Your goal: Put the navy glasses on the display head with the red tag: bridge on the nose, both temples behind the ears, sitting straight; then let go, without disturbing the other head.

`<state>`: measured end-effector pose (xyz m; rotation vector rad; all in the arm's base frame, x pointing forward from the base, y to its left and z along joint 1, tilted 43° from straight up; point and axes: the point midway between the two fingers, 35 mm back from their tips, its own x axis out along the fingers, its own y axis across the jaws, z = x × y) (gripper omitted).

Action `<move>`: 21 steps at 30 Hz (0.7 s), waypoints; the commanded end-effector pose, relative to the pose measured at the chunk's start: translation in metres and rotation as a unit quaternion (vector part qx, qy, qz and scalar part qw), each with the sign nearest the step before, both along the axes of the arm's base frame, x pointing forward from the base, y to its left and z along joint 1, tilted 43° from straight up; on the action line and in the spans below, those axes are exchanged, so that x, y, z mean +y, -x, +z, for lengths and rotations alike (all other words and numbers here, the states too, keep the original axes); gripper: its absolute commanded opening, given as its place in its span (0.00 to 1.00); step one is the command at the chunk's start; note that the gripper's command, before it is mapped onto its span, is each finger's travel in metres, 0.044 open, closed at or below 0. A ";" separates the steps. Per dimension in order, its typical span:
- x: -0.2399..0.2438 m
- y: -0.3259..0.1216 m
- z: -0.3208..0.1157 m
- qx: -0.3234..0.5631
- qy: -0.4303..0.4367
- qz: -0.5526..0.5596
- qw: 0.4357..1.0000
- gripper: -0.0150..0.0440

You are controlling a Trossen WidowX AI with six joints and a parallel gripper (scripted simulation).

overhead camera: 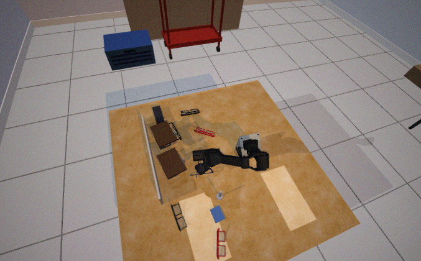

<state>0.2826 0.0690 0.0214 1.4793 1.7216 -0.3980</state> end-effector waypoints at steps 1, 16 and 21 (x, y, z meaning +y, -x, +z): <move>0.005 0.002 -0.005 0.003 -0.003 -0.001 1.000 0.46; 0.012 0.000 -0.010 0.003 -0.004 -0.001 1.000 0.46; 0.011 0.001 -0.011 0.002 -0.001 0.001 1.000 0.42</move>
